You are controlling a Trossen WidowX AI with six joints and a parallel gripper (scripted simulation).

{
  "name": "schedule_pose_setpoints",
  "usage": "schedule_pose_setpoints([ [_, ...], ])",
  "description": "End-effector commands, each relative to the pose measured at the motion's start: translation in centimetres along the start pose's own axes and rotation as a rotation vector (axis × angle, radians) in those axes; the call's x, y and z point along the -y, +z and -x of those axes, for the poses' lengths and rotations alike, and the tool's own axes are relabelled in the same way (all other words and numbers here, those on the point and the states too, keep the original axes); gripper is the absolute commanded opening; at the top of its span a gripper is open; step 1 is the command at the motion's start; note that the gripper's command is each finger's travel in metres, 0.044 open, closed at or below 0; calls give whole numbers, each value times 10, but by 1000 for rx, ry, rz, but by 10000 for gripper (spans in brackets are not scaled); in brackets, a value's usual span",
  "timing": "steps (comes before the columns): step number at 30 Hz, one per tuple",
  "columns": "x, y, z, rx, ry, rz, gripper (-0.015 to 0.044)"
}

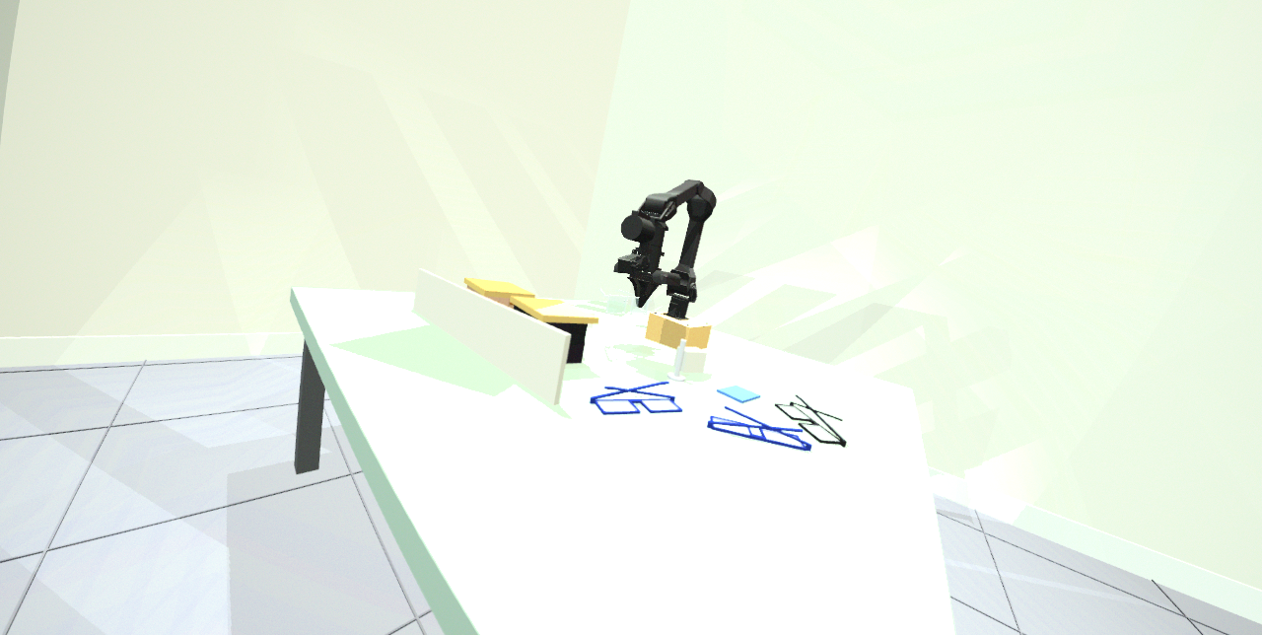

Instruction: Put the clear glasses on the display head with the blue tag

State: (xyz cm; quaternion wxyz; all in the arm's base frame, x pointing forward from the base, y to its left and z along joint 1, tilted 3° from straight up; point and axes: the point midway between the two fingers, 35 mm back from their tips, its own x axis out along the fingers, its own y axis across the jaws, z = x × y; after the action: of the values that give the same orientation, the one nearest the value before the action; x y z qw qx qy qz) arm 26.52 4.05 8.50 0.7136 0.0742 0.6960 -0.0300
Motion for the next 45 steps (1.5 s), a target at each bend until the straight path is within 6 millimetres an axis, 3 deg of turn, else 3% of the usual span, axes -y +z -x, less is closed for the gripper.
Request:
schedule_pose_setpoints([
  [1,-18,5,3,8,-1,-3,0],
  [19,-117,-3,5,8,7,-3,0],
  [36,-212,-46,3,4,19,-3,0],
  [45,-220,-52,2,3,21,-3,0],
])
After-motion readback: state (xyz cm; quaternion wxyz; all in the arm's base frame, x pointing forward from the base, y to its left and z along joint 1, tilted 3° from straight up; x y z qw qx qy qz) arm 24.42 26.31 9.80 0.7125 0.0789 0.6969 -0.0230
